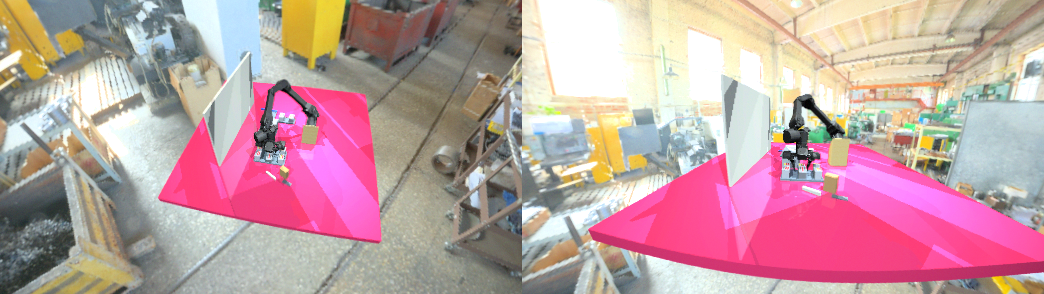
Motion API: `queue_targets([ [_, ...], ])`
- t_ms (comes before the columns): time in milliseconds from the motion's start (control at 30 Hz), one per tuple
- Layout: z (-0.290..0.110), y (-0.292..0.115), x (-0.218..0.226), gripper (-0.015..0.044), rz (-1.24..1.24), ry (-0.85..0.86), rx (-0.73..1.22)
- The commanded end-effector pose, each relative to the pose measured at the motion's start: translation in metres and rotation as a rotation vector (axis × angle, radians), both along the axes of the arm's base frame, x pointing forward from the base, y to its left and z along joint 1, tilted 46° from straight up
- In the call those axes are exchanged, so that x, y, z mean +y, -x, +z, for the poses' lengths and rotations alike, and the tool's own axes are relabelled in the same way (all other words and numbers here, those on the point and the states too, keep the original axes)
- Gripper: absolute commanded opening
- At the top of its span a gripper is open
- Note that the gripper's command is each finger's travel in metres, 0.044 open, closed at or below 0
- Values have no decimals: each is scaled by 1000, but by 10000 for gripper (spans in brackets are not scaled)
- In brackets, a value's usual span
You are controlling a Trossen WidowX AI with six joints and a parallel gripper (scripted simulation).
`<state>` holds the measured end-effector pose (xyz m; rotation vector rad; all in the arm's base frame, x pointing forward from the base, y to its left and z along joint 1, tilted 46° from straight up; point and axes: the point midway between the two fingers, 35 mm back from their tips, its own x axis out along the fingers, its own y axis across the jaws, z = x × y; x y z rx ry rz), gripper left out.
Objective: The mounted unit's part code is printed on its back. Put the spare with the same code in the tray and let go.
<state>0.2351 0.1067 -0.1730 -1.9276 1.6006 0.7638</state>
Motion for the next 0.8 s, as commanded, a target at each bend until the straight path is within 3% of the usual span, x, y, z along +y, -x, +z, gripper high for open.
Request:
queue_targets([
  [0,0,1,-2,300,5,7,5],
  [333,0,1,-2,300,5,7,5],
  [467,0,0,0,195,0,0,0],
  [767,0,0,0,135,0,0,0],
])
